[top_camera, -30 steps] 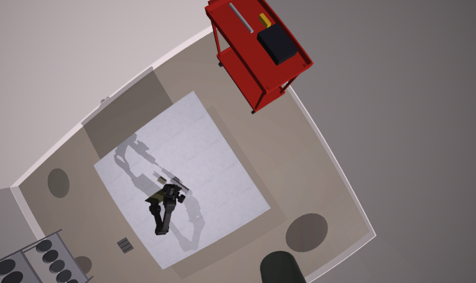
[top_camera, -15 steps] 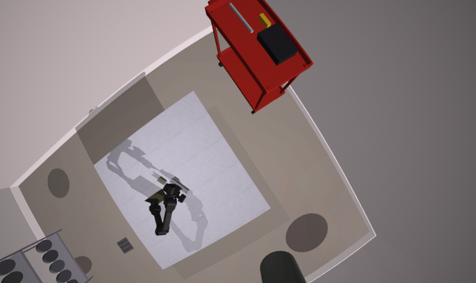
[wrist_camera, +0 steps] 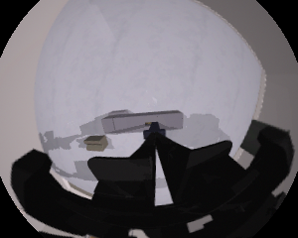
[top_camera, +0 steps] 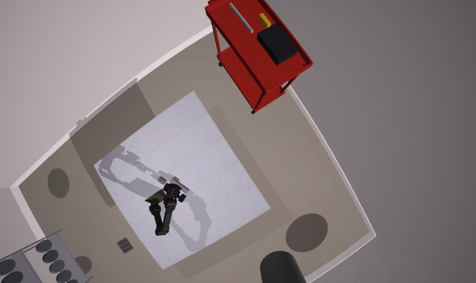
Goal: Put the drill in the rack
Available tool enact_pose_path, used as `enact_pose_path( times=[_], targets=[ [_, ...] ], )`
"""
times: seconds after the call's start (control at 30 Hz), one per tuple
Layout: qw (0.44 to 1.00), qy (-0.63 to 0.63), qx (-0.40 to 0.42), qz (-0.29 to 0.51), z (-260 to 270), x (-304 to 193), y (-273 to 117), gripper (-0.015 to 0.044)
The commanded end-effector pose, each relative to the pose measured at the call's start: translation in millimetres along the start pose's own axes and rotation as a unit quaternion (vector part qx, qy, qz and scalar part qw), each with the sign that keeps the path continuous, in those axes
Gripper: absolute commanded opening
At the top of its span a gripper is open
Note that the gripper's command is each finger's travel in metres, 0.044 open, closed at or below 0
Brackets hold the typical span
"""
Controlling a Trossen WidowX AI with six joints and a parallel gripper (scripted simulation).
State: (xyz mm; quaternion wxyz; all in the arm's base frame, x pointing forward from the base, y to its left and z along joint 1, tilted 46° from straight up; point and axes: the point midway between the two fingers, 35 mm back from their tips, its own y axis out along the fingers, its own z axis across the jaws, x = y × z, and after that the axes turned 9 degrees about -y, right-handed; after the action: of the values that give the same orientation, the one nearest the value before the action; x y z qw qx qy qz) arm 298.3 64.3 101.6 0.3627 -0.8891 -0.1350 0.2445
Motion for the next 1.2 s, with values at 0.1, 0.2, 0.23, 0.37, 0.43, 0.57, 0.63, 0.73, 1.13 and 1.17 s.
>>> enact_pose_path(
  times=[0.1,0.2,0.23,0.37,0.43,0.57,0.63,0.73,1.13,1.17],
  targets=[
    [1.0,-0.001,0.0,0.011,-1.8,-3.8,8.9,0.0],
    [1.0,-0.001,0.0,0.011,-1.9,-4.6,9.5,0.0],
    [1.0,-0.001,0.0,0.011,-2.0,-4.9,9.7,0.0],
    [1.0,-0.001,0.0,0.011,-2.2,-6.2,10.7,0.0],
    [1.0,-0.001,0.0,0.011,-2.3,-6.8,11.2,0.0],
    [1.0,-0.001,0.0,0.011,-2.4,-7.7,12.2,0.0],
    [1.0,-0.001,0.0,0.011,-2.5,-7.9,12.8,0.0],
    [1.0,-0.001,0.0,0.011,-2.5,-8.3,13.6,0.0],
    [1.0,-0.001,0.0,0.011,-3.0,-8.8,17.2,0.0],
    [1.0,-0.001,0.0,0.011,-3.0,-8.8,17.5,0.0]
  ],
)
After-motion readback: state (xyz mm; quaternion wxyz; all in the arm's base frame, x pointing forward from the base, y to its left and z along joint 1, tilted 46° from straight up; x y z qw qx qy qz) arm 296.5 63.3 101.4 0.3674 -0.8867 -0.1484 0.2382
